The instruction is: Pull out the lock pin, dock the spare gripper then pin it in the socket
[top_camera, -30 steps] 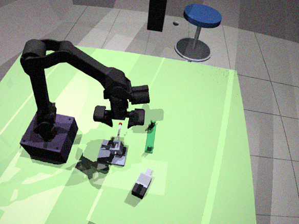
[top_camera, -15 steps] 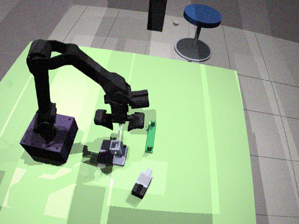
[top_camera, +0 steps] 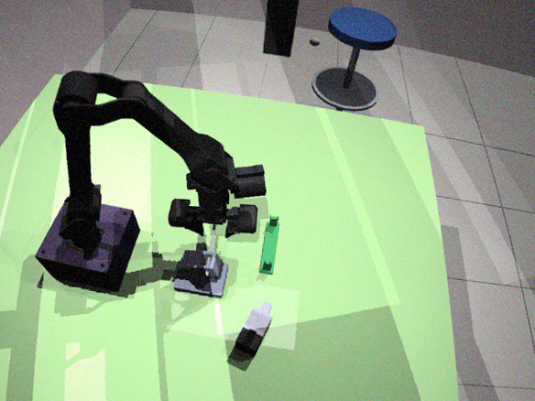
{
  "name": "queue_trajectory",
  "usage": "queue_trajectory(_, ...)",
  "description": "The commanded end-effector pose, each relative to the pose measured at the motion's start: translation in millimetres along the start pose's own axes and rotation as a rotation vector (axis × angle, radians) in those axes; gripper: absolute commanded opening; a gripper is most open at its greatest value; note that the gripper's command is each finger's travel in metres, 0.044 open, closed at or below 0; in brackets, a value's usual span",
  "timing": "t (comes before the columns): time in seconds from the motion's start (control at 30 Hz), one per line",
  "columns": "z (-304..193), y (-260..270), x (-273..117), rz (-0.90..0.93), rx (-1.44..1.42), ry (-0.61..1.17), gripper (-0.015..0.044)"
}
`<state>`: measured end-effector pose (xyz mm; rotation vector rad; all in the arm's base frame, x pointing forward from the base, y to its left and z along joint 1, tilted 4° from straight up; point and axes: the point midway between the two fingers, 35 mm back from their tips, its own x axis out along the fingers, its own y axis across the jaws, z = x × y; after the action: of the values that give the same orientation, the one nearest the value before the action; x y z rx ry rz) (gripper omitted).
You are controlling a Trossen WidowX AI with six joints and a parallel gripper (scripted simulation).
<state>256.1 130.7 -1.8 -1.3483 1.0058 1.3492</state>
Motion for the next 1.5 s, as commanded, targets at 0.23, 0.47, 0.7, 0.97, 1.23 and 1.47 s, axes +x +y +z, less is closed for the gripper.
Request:
queue_trajectory(0.23,1,0,1,0.002,0.004,-0.004,0.0)
queue_trajectory(0.47,1,0,1,0.002,0.004,-0.004,0.0)
queue_trajectory(0.7,3,-2,-3,0.0,0.038,-0.066,0.0)
queue_trajectory(0.97,6,-5,-8,-0.004,0.084,-0.16,0.0)
queue_trajectory(1.23,11,-6,-10,-0.007,0.087,-0.176,0.0)
queue_trajectory(1.47,15,-8,-12,-0.008,0.088,-0.181,0.0)
